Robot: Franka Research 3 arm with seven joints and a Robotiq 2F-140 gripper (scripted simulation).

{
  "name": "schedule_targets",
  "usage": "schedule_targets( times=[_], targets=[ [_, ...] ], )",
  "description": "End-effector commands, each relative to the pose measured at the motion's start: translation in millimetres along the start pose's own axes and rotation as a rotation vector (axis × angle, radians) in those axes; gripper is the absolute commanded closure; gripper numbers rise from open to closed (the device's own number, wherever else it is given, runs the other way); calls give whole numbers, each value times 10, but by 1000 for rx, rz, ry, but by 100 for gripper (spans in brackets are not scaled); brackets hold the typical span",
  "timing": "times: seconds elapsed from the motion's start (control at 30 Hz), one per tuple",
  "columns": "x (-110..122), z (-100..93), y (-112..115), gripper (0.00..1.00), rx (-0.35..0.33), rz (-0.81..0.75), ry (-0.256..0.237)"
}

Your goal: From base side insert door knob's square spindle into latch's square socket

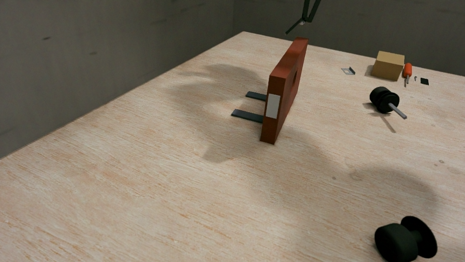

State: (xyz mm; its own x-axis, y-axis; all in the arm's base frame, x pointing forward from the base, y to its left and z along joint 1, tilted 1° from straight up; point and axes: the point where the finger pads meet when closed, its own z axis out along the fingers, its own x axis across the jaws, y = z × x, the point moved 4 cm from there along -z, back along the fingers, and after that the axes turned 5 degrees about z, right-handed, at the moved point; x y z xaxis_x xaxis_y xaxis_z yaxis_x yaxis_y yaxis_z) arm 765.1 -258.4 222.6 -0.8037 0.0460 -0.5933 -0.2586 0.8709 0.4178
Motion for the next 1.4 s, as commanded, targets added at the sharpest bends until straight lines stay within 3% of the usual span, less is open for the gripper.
schedule_targets(
  times=[0.0, 0.67, 0.77, 0.9, 0.97, 1.0, 1.1, 1.13, 1.2, 1.23, 1.33, 1.37],
  targets=[
    [-1, -1, 0, 0, 0, 0, 0],
    [46, -26, 27, 0, 8, -27, 17],
    [217, -119, 119, 0, 33, -118, 79],
    [701, -399, 346, 0, 75, -335, 233],
    [698, -398, 349, 0, 78, -354, 242],
    [862, -496, 420, 0, 86, -428, 294],
    [862, -496, 420, 0, 86, -428, 294],
    [1039, -602, 495, 0, 92, -506, 350],
    [1039, -602, 495, 0, 92, -506, 350],
    [1227, -714, 571, 0, 94, -586, 407],
    [1227, -714, 571, 0, 94, -586, 407],
    [1422, -829, 648, 0, 92, -666, 465]
  ],
)
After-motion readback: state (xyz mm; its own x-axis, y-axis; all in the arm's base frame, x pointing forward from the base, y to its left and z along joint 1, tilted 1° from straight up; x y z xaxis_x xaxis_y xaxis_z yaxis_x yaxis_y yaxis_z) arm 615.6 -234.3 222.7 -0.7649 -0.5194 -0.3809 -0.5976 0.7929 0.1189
